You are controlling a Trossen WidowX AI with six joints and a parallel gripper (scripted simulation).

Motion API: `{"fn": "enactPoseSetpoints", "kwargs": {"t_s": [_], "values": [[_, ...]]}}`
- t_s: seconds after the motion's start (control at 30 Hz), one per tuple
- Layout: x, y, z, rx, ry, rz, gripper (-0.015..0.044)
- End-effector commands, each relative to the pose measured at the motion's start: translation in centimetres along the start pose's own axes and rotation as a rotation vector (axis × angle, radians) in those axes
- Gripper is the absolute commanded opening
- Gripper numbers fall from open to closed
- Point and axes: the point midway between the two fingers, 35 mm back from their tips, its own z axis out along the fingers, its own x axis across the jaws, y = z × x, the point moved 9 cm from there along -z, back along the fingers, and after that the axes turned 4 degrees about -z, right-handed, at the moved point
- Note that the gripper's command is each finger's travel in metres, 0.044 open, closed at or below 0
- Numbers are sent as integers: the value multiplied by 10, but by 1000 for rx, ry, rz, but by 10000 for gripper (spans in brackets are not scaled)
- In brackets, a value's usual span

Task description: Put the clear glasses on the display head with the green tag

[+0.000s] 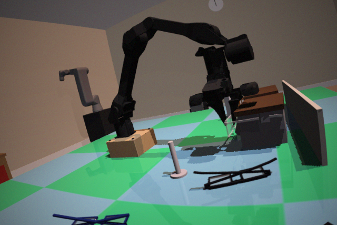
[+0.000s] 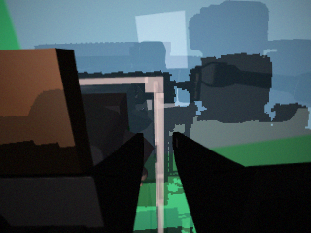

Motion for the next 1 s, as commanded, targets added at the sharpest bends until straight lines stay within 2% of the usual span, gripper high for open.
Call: {"fn": "enactPoseSetpoints", "kwargs": {"t_s": [0.0,0.23,0.43,0.63,0.97], "values": [[0,0,0,0,0,0,107],[-1,0,-30,8,1,2,107],[-5,0,-31,8,1,2,107],[-36,-2,-37,8,-1,2,107],[-58,-4,-47,8,-3,2,107]]}}
